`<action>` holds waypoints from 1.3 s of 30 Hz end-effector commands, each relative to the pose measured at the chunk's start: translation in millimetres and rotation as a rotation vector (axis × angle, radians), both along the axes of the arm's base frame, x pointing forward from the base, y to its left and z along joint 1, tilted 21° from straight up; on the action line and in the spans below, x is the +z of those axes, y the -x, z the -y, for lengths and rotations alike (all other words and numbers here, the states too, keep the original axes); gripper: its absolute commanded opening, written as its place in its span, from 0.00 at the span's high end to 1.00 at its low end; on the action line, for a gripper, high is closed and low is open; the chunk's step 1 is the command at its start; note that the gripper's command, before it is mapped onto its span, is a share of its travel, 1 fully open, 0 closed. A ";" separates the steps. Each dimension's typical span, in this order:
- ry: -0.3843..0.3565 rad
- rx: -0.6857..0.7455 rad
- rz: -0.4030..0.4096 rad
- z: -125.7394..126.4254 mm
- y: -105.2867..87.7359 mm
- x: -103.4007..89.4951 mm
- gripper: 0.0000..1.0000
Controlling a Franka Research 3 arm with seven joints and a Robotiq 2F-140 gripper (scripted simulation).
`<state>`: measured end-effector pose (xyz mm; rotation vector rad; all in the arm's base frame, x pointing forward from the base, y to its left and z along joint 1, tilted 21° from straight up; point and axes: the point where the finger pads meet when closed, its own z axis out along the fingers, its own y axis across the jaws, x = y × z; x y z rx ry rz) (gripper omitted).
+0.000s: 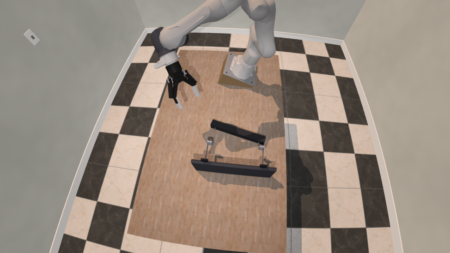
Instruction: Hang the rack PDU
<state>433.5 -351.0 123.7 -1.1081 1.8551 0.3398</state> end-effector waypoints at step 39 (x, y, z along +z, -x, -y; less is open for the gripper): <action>0.052 0.104 -0.243 -89.8 -34.4 47.5 0.00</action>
